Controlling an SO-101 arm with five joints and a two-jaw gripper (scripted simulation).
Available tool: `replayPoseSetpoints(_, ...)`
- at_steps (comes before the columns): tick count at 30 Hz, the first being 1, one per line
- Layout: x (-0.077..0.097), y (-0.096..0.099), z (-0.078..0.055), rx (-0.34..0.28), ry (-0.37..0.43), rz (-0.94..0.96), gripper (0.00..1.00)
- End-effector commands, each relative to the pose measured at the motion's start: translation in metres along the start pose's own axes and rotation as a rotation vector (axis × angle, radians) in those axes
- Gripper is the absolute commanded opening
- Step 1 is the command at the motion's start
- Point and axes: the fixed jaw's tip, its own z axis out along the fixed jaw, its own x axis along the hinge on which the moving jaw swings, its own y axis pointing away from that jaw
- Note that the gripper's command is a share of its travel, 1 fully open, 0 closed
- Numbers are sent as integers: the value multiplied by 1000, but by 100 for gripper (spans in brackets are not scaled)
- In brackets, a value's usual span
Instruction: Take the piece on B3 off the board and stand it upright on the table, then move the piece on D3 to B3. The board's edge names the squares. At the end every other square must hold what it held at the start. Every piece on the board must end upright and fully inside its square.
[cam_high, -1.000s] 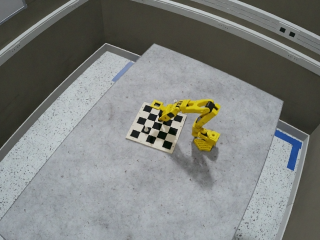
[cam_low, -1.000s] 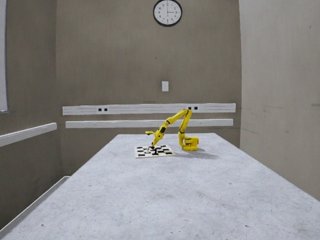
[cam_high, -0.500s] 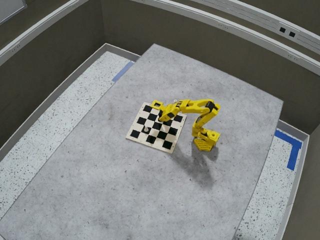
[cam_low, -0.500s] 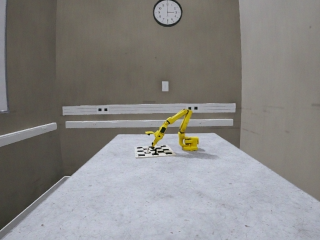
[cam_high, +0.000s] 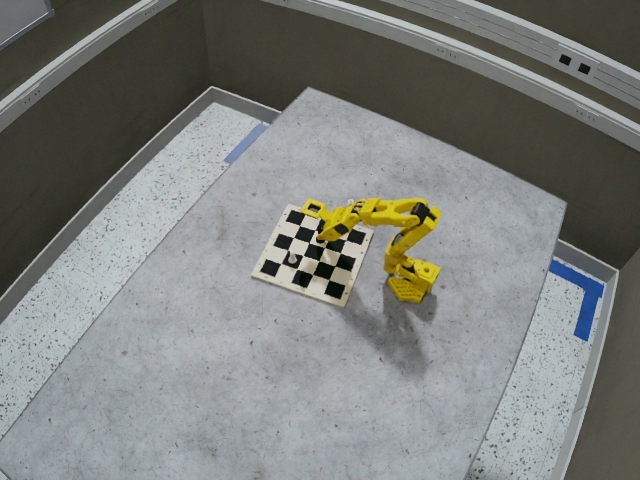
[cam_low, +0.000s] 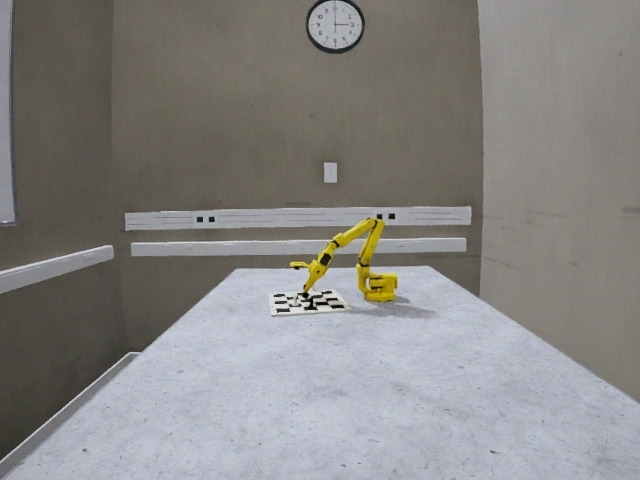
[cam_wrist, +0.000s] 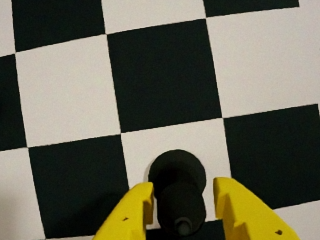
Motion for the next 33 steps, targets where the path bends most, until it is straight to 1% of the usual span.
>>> replayPoseSetpoints(1, -2, -3, 0, 7, 2, 11, 10)
replayPoseSetpoints(14, -2, -3, 0, 7, 2, 11, 9)
replayPoseSetpoints(33, -2, -3, 0, 7, 2, 11, 1)
